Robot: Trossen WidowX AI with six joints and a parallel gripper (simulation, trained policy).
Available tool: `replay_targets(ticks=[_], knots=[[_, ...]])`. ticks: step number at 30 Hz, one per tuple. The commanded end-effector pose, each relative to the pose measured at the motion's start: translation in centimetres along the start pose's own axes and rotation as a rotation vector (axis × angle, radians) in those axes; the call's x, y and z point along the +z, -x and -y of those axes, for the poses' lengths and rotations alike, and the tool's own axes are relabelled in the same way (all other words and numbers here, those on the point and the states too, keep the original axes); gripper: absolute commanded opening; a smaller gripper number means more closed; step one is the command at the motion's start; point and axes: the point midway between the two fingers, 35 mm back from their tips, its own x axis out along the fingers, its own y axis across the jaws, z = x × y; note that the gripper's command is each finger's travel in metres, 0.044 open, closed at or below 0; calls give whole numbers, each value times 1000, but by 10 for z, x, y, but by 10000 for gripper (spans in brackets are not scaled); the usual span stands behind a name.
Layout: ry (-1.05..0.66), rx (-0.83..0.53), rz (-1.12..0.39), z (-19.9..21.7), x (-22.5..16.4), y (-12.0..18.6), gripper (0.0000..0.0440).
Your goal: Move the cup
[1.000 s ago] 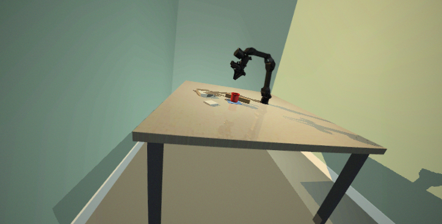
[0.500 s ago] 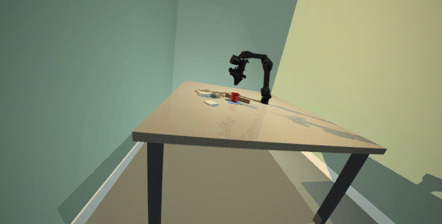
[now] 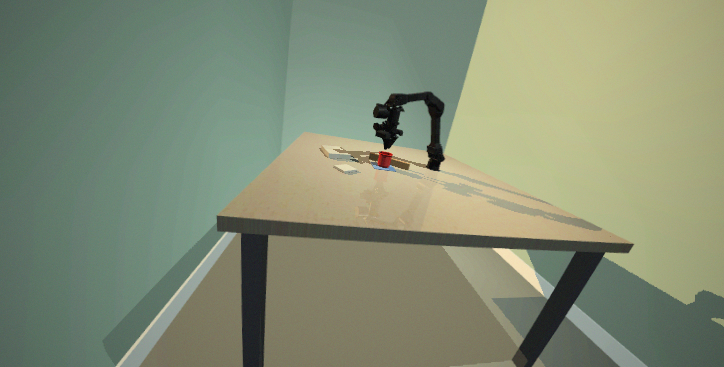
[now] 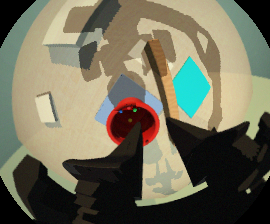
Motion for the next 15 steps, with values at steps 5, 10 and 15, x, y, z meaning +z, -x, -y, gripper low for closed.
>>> replay_targets(ticks=[5,10,15], knots=[[5,-45,-15,0,-4,-29,152],[25,-65,-25,1,-8,-50,154],[62,-72,-37,1,-13,-69,131]])
